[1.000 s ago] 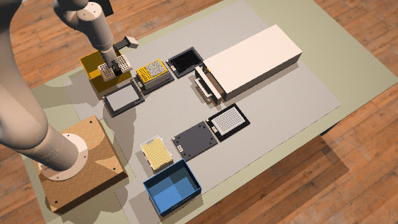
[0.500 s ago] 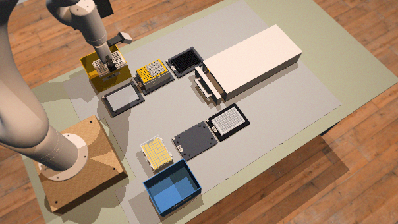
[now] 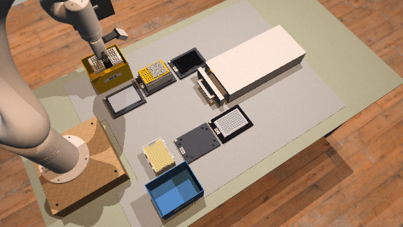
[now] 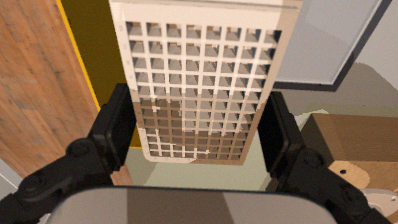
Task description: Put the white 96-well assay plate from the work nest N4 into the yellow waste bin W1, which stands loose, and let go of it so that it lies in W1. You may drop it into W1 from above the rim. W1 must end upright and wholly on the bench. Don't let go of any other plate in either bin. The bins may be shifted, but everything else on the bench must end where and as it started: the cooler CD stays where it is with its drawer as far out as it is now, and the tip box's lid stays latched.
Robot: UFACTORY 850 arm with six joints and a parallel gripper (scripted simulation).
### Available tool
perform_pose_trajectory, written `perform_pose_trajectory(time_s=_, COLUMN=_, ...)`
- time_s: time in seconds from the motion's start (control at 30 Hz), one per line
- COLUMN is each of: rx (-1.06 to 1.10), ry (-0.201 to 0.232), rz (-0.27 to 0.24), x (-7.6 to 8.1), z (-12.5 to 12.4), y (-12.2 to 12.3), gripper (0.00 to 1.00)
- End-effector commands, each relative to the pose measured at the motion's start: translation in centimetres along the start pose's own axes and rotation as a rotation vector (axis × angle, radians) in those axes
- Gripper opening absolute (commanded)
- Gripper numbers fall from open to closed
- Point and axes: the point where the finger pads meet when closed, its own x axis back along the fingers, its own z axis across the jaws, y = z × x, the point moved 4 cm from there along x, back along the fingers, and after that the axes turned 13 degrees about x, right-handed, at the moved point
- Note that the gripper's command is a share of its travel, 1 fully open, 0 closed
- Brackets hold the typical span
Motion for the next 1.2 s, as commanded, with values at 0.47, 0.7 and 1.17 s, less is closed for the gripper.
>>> perform_pose_trajectory(time_s=0.47, rx=0.0, ry=0.0, rz=0.002, x=0.05, z=-2.19, y=0.14, gripper=0.0)
perform_pose_trajectory(time_s=0.7, rx=0.0, ry=0.0, rz=0.002, x=0.05, z=-2.18, y=0.14, gripper=0.0)
perform_pose_trajectory(time_s=1.17, rx=0.0, ry=0.0, rz=0.002, x=0.05, z=-2.18, y=0.14, gripper=1.0)
